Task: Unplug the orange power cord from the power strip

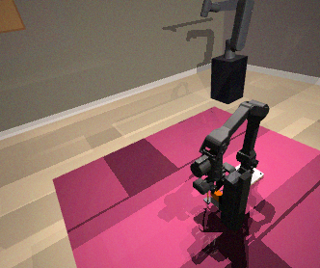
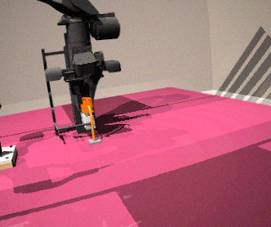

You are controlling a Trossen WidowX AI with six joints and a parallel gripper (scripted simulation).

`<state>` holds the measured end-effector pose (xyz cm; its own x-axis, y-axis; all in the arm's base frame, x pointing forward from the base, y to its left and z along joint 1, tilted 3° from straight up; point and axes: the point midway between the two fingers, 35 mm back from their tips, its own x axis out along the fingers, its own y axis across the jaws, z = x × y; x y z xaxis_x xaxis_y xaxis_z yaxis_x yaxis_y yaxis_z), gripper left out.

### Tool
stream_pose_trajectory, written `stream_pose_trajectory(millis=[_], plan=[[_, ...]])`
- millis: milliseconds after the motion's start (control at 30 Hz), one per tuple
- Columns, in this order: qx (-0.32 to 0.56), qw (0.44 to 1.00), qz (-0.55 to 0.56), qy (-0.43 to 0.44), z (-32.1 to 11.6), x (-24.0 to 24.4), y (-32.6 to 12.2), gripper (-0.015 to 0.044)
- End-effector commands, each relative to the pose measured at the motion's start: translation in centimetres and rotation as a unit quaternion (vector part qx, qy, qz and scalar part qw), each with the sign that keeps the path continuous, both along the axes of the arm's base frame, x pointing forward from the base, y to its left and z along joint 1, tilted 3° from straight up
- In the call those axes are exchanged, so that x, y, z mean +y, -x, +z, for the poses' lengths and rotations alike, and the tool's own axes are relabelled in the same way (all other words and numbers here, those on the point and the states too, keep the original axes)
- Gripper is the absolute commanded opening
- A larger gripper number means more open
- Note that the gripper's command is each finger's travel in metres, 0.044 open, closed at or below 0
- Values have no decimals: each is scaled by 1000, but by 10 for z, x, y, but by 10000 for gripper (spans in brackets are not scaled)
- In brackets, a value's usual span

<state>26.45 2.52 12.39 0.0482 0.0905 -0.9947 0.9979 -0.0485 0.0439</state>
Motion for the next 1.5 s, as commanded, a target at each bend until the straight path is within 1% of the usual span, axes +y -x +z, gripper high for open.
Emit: stream_pose_trajectory(millis=[0,567,733,1033,1133,1333,1467], plan=[[0,1000,-9,26,-1,-24,0,0],[1,1000,-10,28,-3,-51,4,0],[2,1000,-11,28,-2,-38,3,131],[2,1000,-11,28,-2,-38,3,368],[2,1000,-11,28,-1,-49,3,440],[2,999,-11,30,7,-97,8,440],[2,999,-11,30,8,-99,8,440]])
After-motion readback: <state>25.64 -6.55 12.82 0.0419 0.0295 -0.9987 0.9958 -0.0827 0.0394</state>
